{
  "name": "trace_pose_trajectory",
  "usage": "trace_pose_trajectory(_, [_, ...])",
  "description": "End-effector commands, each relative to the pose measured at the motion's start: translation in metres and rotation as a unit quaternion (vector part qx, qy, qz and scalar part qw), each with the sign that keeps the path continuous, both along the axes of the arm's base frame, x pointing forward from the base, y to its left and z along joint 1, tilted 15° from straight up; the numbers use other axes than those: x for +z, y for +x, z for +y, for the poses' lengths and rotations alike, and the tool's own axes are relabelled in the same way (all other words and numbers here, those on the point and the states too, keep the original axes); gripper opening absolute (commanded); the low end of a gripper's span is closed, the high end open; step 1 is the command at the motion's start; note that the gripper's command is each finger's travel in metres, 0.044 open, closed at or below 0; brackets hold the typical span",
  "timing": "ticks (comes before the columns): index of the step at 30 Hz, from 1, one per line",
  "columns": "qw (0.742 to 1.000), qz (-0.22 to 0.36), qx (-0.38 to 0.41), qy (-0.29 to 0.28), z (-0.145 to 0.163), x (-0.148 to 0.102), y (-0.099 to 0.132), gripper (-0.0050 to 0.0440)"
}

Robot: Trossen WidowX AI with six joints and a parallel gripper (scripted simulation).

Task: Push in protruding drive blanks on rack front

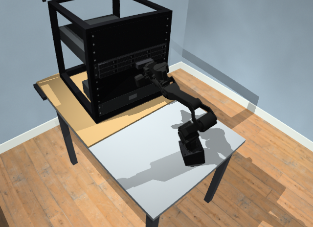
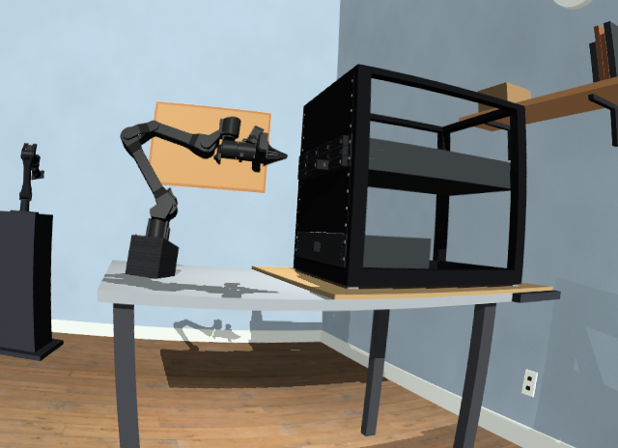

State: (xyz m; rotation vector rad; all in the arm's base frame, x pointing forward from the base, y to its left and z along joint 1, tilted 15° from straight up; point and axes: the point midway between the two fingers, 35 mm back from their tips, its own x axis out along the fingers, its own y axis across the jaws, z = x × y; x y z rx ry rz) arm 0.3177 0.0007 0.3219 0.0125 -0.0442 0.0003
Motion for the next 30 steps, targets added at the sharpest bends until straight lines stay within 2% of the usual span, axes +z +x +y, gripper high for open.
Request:
trace_pose_trajectory(1, [1.000, -0.003, 0.002, 0.010, 0.002, 0.002, -0.003, -0.0050])
trace_pose_trajectory(6, [1.000, -0.002, 0.004, 0.025, 0.004, 0.003, -0.004, -0.0050])
trace_pose_trajectory(12, [0.998, -0.001, 0.009, 0.069, 0.010, 0.005, -0.006, -0.0050])
trace_pose_trajectory(21, [0.984, 0.002, 0.022, 0.176, 0.027, 0.012, -0.013, -0.0050])
trace_pose_trajectory(23, [0.984, 0.002, 0.022, 0.176, 0.027, 0.012, -0.013, -0.0050])
trace_pose_trajectory(30, [0.958, 0.004, 0.035, 0.285, 0.045, 0.019, -0.020, -0.0050])
